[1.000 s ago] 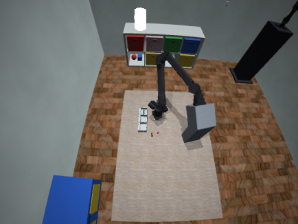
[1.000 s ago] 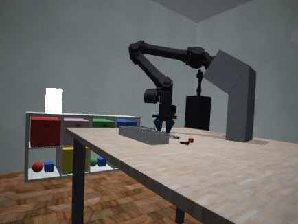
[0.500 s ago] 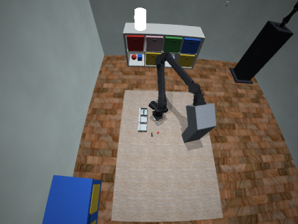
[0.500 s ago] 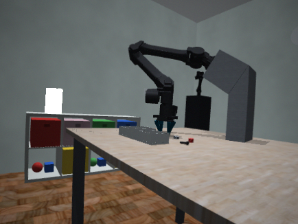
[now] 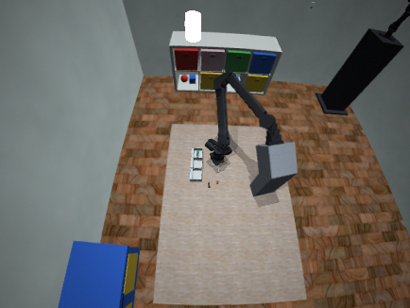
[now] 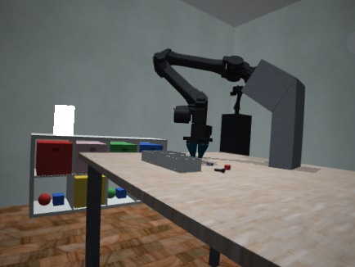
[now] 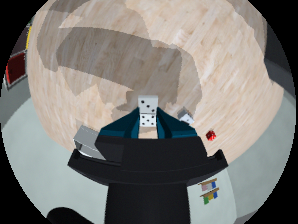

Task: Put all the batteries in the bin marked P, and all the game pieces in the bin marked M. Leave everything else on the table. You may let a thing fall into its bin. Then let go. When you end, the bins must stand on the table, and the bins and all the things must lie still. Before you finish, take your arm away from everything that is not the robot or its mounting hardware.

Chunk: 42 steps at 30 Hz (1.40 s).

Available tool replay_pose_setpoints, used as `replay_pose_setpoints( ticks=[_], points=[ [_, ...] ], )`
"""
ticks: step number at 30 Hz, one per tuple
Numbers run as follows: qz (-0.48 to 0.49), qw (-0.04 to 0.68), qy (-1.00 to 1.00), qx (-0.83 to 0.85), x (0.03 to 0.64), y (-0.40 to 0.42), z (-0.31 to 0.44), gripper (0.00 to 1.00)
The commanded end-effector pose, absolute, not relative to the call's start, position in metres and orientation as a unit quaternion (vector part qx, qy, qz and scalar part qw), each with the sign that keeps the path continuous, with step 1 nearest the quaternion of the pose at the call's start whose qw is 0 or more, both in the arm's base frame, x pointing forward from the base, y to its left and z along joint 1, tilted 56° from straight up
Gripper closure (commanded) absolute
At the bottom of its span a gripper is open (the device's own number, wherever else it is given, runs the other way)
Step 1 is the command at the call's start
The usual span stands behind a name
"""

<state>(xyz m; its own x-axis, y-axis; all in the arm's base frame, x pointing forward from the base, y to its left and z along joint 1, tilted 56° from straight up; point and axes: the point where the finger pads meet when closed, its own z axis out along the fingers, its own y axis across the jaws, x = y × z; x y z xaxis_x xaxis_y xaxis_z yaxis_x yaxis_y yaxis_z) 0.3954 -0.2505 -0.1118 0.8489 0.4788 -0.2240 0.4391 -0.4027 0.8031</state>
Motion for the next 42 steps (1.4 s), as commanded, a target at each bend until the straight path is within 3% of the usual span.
replay_pose_setpoints(
  ticks=[1,42],
  points=[
    [0.014,0.469,0.279,0.838,0.3780,-0.2463,-0.1106,0.80],
    [0.010,0.466,0.281,0.839,0.3726,-0.2446,-0.1158,0.80]
  ],
)
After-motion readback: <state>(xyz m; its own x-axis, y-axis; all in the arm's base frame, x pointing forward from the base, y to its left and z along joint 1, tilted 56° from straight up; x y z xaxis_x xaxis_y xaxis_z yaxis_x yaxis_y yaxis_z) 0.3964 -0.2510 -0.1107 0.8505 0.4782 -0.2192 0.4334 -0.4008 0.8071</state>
